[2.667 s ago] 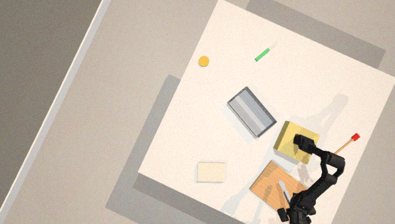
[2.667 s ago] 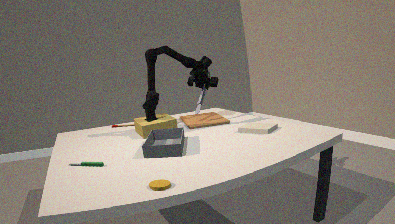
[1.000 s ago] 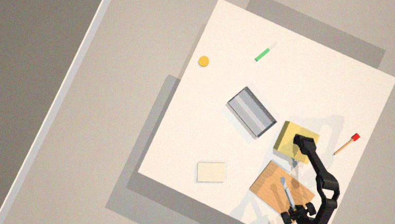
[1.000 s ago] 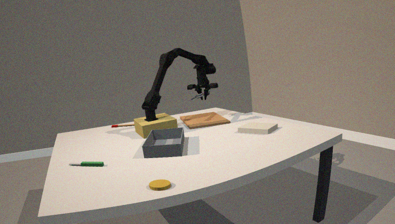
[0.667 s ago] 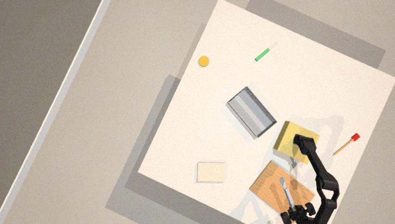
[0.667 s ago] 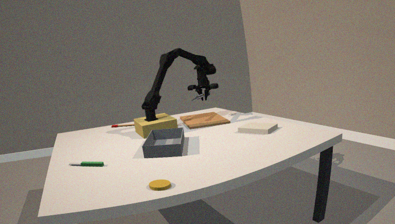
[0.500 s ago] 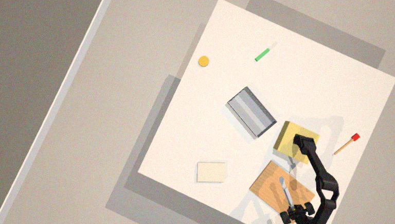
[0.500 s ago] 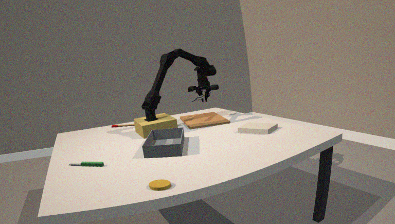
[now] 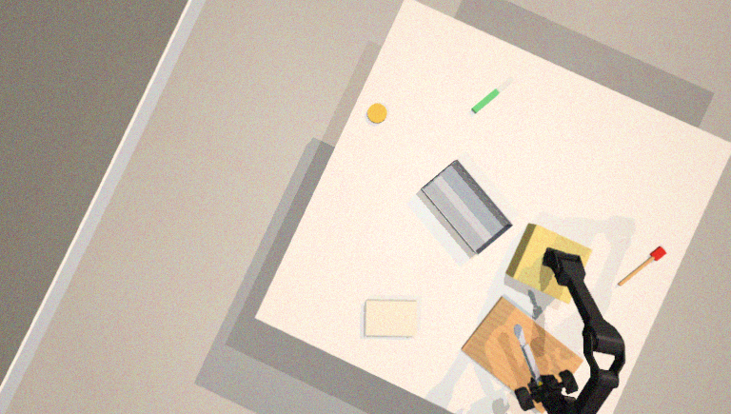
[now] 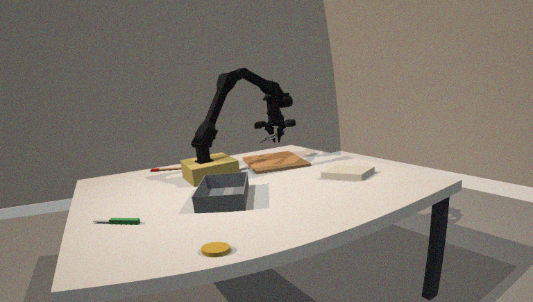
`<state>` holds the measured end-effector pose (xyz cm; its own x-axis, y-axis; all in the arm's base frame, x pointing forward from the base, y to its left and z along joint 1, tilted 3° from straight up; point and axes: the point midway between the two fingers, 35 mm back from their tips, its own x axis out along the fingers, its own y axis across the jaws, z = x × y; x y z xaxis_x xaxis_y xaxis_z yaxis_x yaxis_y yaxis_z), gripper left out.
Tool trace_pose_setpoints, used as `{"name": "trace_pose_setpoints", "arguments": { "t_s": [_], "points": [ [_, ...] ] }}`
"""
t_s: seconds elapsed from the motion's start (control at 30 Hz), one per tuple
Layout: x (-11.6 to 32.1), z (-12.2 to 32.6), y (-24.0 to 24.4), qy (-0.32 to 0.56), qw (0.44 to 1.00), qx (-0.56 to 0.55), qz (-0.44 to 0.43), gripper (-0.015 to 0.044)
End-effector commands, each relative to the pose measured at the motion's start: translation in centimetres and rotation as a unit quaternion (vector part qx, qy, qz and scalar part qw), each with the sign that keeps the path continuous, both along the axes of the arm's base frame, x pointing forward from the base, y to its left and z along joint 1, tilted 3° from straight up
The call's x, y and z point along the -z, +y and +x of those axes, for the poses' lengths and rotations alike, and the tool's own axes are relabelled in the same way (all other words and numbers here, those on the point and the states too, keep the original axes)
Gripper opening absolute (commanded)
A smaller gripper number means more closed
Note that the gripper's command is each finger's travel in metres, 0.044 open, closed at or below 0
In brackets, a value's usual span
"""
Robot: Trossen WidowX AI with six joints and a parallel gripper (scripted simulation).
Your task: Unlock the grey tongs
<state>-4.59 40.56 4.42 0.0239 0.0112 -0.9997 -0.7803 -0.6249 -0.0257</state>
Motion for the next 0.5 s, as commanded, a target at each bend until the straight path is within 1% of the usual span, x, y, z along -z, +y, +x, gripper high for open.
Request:
{"name": "trace_pose_setpoints", "arguments": {
  "t_s": [0.0, 0.47],
  "points": [
    [0.8, 0.1, -0.2, -0.003, 1.0, -0.003, -0.003, -0.015],
    [3.2, 0.2, -0.2, -0.003, 1.0, -0.002, -0.004, -0.015]
  ]
}}
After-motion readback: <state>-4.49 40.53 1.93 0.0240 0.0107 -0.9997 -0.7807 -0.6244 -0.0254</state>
